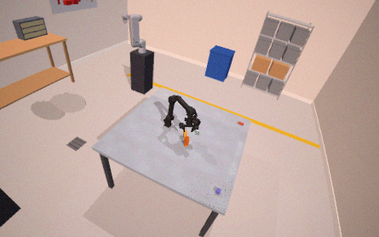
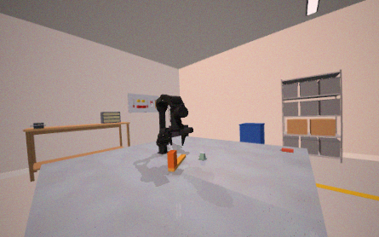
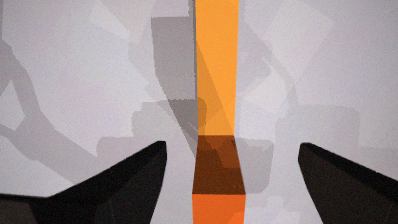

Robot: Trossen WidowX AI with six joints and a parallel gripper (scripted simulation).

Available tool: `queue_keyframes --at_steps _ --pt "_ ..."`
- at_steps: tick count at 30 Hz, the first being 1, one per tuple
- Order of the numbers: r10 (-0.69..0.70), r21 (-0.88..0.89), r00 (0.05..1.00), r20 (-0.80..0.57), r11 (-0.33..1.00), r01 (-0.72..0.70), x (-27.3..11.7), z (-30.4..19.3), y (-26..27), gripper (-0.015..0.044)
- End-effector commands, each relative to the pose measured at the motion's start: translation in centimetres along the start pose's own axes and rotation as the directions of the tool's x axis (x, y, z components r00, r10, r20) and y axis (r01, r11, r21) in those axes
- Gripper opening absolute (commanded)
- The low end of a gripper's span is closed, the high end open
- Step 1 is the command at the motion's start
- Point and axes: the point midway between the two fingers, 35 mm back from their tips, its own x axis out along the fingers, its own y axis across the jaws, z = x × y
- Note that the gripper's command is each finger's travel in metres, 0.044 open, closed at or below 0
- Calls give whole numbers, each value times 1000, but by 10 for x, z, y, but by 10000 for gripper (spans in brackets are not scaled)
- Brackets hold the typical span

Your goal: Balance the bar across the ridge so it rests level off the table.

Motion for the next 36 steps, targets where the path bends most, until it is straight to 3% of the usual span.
queue_keyframes --at_steps 1,9,36 --pt "6 -8 1000 14 1000 -6 30 2 0 315" --pt "6 -8 1000 14 1000 -6 78 8 5 315" --pt "6 -8 1000 14 1000 -6 105 8 6 315"
